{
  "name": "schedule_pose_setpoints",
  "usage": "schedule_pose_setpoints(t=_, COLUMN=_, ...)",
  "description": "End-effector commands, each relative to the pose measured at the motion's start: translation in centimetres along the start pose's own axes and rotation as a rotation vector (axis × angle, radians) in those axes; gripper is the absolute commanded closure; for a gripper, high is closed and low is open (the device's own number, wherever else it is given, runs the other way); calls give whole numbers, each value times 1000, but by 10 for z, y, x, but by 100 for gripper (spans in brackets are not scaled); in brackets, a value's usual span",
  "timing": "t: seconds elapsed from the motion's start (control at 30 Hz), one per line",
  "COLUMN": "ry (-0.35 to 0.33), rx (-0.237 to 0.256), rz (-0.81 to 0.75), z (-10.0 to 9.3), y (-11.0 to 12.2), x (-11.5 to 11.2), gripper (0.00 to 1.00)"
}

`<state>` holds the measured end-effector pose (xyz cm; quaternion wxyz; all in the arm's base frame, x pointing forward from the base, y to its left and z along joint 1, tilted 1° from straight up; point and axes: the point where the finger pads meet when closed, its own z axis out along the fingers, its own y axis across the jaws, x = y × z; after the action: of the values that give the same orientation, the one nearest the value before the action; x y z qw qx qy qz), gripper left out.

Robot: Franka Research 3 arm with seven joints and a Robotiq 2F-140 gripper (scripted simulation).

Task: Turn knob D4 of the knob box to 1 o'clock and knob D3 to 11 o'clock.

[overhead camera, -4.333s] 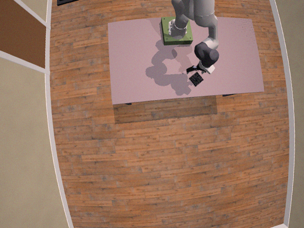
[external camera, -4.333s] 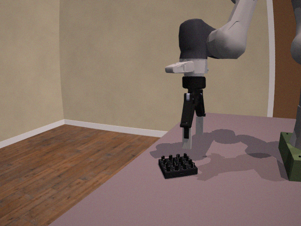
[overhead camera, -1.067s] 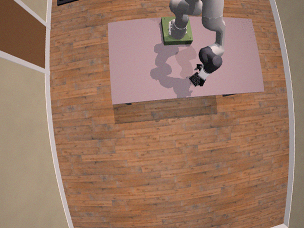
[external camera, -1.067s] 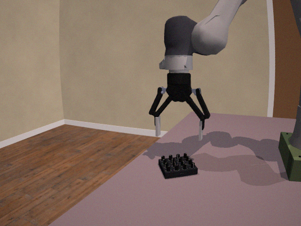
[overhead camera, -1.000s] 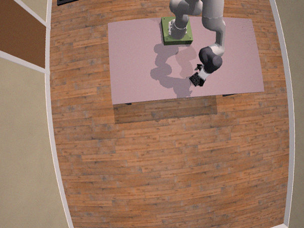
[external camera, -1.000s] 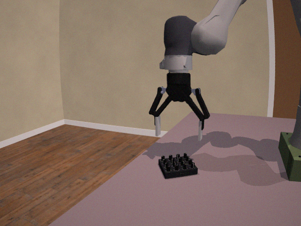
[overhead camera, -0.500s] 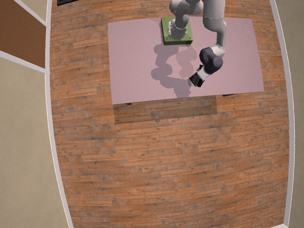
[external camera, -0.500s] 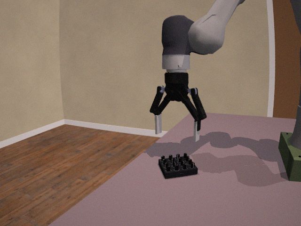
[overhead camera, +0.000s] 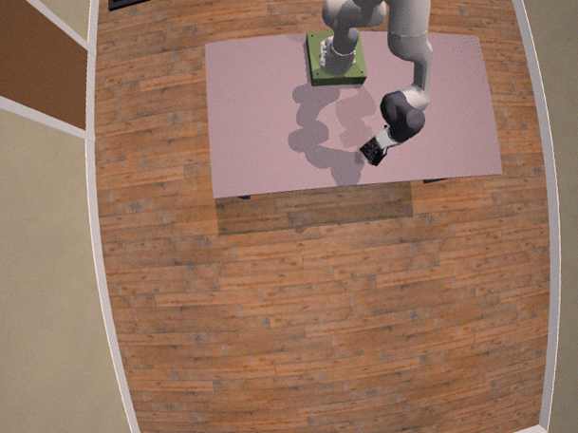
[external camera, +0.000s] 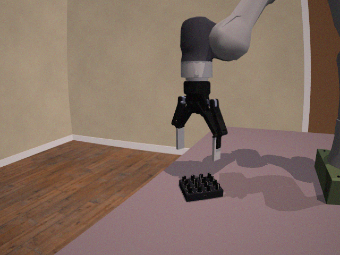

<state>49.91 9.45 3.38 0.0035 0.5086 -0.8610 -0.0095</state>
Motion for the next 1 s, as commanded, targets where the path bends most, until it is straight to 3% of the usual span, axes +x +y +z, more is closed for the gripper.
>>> schedule_pose_setpoints(t=0.0, ry=14, rx=2, rz=156, z=0, y=0, x=-1, gripper=0)
schedule_pose_setpoints(t=0.97, ry=14, rx=9, rz=550, z=-3, y=-9, x=-8, gripper=0)
